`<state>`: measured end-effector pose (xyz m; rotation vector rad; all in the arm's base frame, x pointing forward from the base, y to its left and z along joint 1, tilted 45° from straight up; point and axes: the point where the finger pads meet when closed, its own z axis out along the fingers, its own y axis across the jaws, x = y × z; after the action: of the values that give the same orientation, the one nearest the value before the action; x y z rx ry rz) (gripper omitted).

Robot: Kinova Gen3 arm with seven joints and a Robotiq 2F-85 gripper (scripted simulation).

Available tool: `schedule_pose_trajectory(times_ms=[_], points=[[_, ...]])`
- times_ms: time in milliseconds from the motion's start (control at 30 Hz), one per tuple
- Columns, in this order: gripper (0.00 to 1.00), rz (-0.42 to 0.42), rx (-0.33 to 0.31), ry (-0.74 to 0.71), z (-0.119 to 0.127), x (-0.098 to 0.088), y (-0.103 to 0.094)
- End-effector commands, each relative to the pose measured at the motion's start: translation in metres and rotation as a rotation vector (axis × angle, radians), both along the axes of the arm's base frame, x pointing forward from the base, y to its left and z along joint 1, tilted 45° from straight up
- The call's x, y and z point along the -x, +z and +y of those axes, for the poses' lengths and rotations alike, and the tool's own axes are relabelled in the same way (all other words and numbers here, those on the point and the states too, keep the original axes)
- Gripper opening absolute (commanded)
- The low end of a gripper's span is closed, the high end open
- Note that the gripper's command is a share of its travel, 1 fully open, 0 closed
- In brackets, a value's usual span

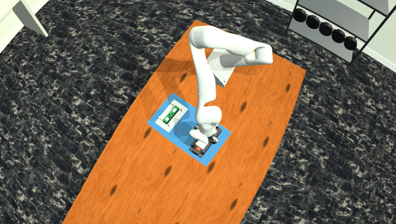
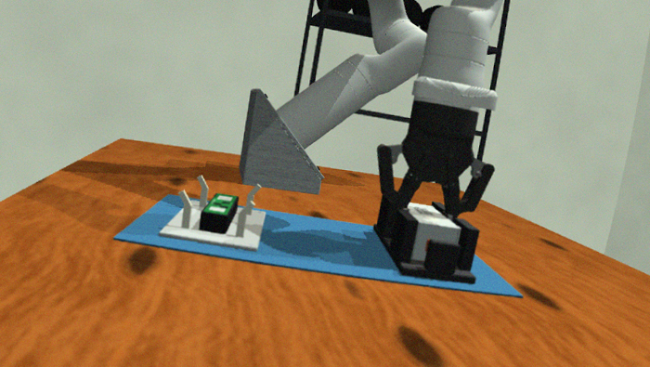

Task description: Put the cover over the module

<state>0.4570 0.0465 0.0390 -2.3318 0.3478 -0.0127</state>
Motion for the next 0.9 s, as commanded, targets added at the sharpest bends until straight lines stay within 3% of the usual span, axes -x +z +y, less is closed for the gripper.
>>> schedule_pose_trajectory(times_ms=[0,433,867], points=[[0.00,-0.001,0.001,-0.001,-0.001,0.000,0.000],[0.00,-0.001,0.001,-0.001,-0.001,0.000,0.000],[0.00,-0.001,0.001,-0.001,-0.022,0.003,0.022]])
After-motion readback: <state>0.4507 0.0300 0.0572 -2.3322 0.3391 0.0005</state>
